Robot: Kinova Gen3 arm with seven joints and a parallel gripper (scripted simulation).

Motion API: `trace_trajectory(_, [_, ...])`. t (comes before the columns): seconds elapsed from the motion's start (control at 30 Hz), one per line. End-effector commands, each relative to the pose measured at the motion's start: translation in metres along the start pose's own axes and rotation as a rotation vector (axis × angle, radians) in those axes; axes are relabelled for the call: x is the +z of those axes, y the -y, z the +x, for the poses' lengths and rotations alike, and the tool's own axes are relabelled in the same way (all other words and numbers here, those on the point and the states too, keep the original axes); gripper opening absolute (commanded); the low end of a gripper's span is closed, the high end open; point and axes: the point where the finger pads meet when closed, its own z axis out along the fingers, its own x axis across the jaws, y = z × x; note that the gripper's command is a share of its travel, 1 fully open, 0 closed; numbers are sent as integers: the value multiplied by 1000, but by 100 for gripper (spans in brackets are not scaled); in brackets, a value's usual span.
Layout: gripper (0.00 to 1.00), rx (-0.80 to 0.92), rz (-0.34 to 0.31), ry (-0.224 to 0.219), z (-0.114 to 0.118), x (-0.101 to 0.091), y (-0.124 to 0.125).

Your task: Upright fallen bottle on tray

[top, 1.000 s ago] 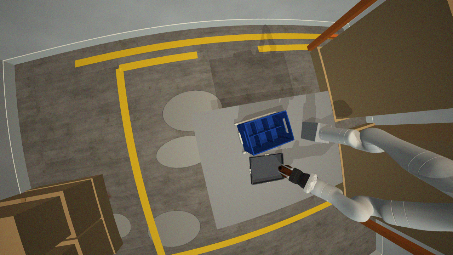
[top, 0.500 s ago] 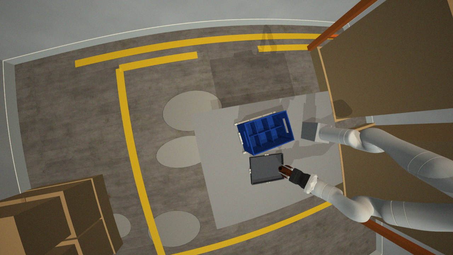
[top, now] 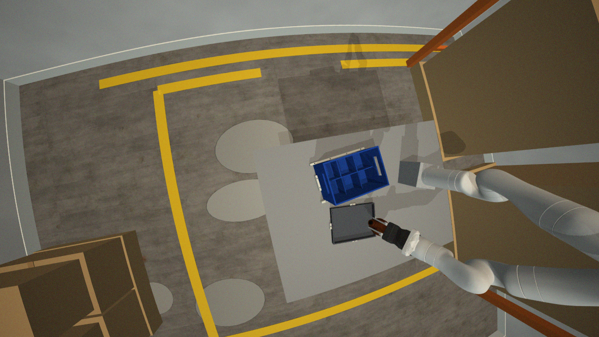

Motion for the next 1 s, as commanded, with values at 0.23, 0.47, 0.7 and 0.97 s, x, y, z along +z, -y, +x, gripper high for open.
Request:
trace_trajectory(0.23, [0, 0, 1, 1, 0, 0, 0])
trace_trajectory(0.47, [0, 1, 3, 0, 0, 0, 0])
trace_trajectory(0.7, [0, 1, 21, -5, 1, 0, 0])
trace_trajectory(0.97, [0, 1, 52, -12, 3, 1, -1])
